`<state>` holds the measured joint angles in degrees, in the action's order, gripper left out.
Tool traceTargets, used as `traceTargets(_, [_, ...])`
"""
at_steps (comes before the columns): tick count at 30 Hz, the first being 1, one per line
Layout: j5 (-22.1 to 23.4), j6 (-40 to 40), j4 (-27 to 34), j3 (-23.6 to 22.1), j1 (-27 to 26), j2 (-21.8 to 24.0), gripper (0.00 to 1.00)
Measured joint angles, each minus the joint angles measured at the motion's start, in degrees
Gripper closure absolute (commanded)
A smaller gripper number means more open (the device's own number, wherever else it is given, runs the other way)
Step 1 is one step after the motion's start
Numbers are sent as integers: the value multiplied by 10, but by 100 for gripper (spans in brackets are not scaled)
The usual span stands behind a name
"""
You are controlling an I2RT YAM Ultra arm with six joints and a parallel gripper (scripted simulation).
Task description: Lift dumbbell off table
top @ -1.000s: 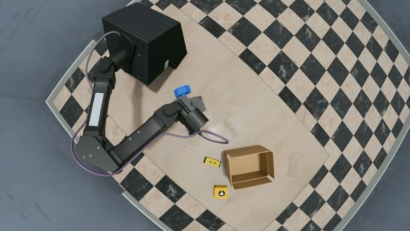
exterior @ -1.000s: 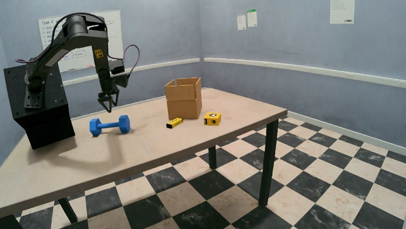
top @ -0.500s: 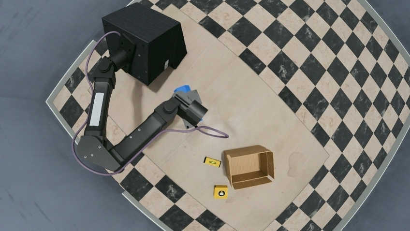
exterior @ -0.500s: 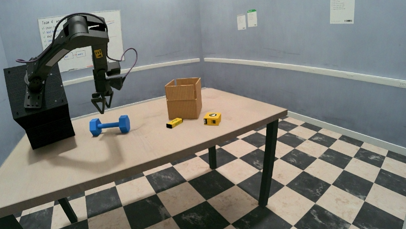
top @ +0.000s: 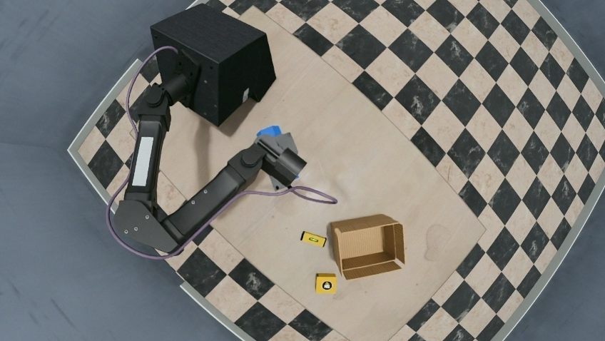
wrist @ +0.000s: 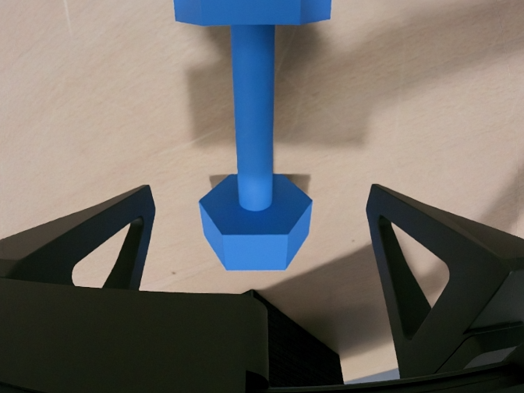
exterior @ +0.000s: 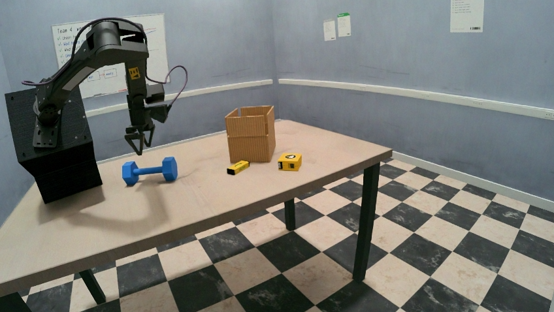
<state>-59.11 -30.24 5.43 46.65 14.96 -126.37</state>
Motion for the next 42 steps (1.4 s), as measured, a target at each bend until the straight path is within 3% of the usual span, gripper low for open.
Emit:
traceTargets(12, [2, 41, -54, -6, -31, -20, 0])
traceTargets(42, [31, 226, -297, -8, -132, -104, 0])
